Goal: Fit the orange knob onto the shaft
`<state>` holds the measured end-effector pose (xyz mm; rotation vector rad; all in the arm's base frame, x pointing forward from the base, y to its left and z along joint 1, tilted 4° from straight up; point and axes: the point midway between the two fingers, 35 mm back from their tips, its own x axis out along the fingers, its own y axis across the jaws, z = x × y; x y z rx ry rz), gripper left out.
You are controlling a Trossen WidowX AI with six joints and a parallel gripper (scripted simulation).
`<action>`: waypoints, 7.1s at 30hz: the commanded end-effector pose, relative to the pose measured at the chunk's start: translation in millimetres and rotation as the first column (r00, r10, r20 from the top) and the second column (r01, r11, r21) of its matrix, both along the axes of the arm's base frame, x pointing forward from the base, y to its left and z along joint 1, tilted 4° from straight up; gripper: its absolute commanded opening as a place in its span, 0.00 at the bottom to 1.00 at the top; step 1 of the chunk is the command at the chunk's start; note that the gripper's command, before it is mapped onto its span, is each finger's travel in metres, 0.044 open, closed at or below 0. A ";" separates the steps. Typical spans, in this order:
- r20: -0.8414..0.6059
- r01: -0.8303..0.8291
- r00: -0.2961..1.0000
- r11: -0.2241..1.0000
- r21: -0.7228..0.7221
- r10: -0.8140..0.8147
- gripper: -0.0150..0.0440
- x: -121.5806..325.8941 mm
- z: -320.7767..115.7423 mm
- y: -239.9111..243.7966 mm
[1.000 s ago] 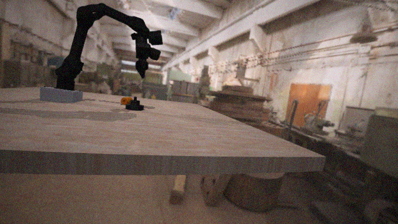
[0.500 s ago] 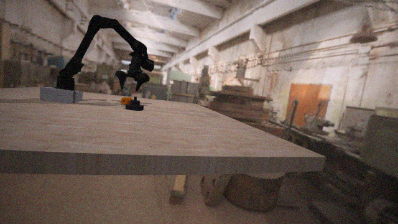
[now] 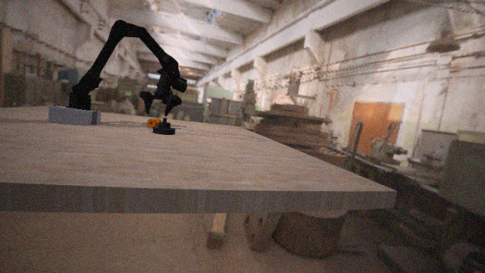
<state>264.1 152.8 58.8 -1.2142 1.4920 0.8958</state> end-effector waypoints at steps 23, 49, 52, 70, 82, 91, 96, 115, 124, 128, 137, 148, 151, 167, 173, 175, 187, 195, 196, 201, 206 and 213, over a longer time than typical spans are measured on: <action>-0.009 -0.006 1.000 1.000 -0.001 0.006 1.00 0.6 -43.5 3.2; -0.009 -0.006 1.000 1.000 -0.001 0.006 0.57 0.6 -45.9 3.3; -0.009 -0.006 1.000 1.000 -0.001 0.006 0.56 0.6 -45.9 3.3; 0.059 -0.022 0.998 0.962 0.273 0.006 0.56 -2.7 -35.8 -12.7; 0.106 -0.044 0.994 0.888 0.458 -0.005 0.56 -5.5 -32.1 -25.3; 0.138 -0.066 0.990 0.809 0.584 -0.019 0.56 -7.7 -31.2 -35.2; 0.155 -0.079 0.987 0.757 0.648 -0.029 0.56 -8.9 -31.3 -40.8; 0.210 -0.140 0.975 0.517 0.845 -0.079 0.56 -13.7 -36.3 -61.4; 0.222 -0.160 0.970 0.436 0.886 -0.097 0.56 -15.2 -39.0 -67.8; 0.218 -0.152 0.971 0.441 0.884 -0.102 0.69 -14.2 -38.4 -67.8; 0.218 -0.152 0.971 0.441 0.884 -0.102 0.69 -14.2 -38.4 -67.8; 0.218 -0.152 0.971 0.441 0.884 -0.102 0.69 -14.2 -38.4 -67.8; 0.218 -0.152 0.971 0.441 0.884 -0.102 0.69 -14.2 -38.4 -67.8; 0.218 -0.152 0.971 0.441 0.884 -0.102 1.00 -12.8 -28.6 -68.8; 0.218 -0.153 0.971 0.442 0.884 -0.101 1.00 -17.4 41.7 -73.1; 0.218 -0.153 0.971 0.442 0.884 -0.101 1.00 -17.4 41.7 -73.1; 0.063 -0.025 0.998 0.926 0.378 0.001 1.00 -18.3 59.3 -72.4; 0.071 -0.028 0.997 0.946 0.323 0.005 1.00 -17.9 64.1 -73.3; 0.071 -0.028 0.997 0.946 0.323 0.005 1.00 -17.9 64.1 -73.3; 0.066 0.036 0.996 0.945 0.326 -0.061 1.00 -17.9 64.1 -73.3; 0.026 0.480 0.856 0.811 0.336 -0.517 1.00 -17.8 64.1 -73.4; -0.012 0.793 0.547 0.513 0.329 -0.837 1.00 -17.8 64.2 -73.4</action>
